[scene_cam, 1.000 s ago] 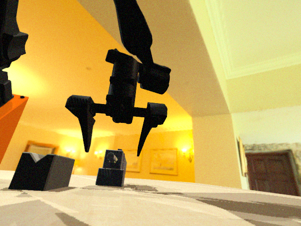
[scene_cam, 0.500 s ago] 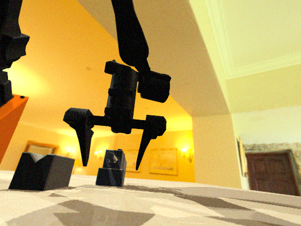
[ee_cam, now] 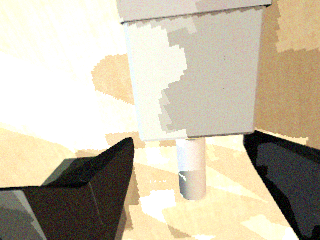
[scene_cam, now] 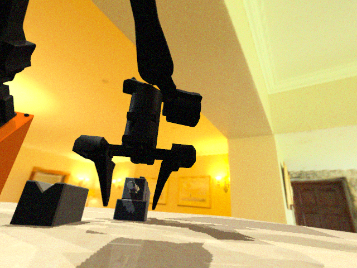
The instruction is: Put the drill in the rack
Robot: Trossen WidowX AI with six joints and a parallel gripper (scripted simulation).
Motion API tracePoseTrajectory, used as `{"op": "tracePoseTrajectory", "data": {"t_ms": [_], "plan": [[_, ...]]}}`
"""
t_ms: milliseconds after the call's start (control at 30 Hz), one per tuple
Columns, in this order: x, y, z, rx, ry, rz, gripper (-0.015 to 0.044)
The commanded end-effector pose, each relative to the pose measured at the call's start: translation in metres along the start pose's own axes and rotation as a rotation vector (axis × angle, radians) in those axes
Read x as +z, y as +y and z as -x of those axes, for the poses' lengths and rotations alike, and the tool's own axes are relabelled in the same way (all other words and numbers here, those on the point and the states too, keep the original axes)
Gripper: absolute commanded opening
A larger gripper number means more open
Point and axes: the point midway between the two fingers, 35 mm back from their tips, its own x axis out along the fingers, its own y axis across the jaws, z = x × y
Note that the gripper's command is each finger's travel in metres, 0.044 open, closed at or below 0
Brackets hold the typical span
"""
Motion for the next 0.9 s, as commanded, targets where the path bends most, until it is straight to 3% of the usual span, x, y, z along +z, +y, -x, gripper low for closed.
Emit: {"op": "tracePoseTrajectory", "data": {"t_ms": [0, 267, 867], "plan": [[0.0, 0.0, 0.0, -0.001, 0.0, -0.002, 0.023], [0.0, 0.0, 0.0, -0.001, 0.0, -0.002, 0.002], [-0.011, 0.001, 0.001, 0.001, 0.006, 0.007, 0.0]]}}
